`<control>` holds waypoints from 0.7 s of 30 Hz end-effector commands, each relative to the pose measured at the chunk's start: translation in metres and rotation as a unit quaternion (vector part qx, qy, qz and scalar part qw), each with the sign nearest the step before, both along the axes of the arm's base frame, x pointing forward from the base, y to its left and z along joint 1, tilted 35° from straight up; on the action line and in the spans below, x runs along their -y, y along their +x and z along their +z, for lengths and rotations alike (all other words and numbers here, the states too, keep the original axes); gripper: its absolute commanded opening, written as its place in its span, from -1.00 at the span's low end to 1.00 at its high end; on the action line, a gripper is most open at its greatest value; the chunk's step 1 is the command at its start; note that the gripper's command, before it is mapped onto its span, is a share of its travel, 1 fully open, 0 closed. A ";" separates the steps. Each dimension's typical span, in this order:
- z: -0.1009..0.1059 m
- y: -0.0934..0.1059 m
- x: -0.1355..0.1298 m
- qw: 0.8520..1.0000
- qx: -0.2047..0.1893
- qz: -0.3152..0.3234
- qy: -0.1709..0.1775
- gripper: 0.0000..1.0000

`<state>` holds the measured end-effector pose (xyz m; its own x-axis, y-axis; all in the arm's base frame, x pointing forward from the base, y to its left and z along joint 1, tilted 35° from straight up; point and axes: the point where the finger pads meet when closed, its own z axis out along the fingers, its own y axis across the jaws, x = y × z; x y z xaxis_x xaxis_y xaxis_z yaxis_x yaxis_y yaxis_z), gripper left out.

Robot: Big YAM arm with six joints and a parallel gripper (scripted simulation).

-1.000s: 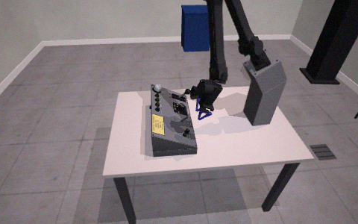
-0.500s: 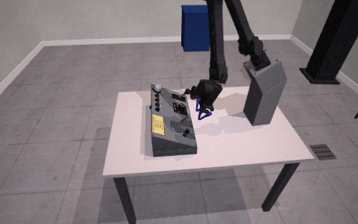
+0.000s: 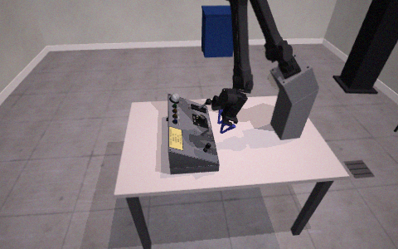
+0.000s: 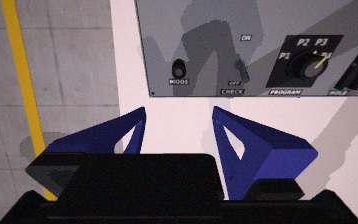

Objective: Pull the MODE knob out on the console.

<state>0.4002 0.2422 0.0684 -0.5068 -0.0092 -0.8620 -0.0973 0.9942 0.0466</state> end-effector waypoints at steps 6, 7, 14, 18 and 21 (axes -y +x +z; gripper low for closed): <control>0.003 0.014 -0.002 1.000 0.010 -0.002 0.005 0.40; 0.002 0.016 -0.003 1.000 0.010 -0.002 0.005 0.40; -0.004 0.025 -0.003 1.000 0.009 -0.002 0.005 0.40; -0.011 0.035 -0.004 1.000 0.009 -0.002 0.004 0.40; -0.018 0.045 -0.005 1.000 0.009 -0.002 0.004 0.40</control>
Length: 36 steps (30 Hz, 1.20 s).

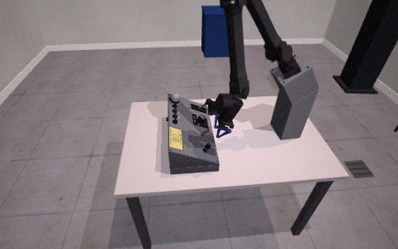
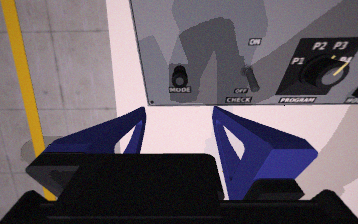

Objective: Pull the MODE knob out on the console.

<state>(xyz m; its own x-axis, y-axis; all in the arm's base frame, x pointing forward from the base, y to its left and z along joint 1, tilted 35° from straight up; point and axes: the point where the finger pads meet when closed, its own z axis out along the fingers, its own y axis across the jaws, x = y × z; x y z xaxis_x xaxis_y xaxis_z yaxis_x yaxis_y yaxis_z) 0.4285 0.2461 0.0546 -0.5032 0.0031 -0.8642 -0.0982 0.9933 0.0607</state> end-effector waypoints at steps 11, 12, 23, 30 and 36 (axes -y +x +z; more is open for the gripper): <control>-0.025 0.050 -0.004 1.000 0.006 -0.003 -0.005 0.40; -0.028 0.054 -0.004 1.000 0.006 -0.003 -0.005 0.40; -0.051 0.090 -0.008 1.000 0.004 -0.003 -0.006 0.40; -0.057 0.099 -0.009 1.000 0.003 -0.003 -0.008 0.40; -0.060 0.103 -0.011 1.000 0.003 -0.001 -0.008 0.40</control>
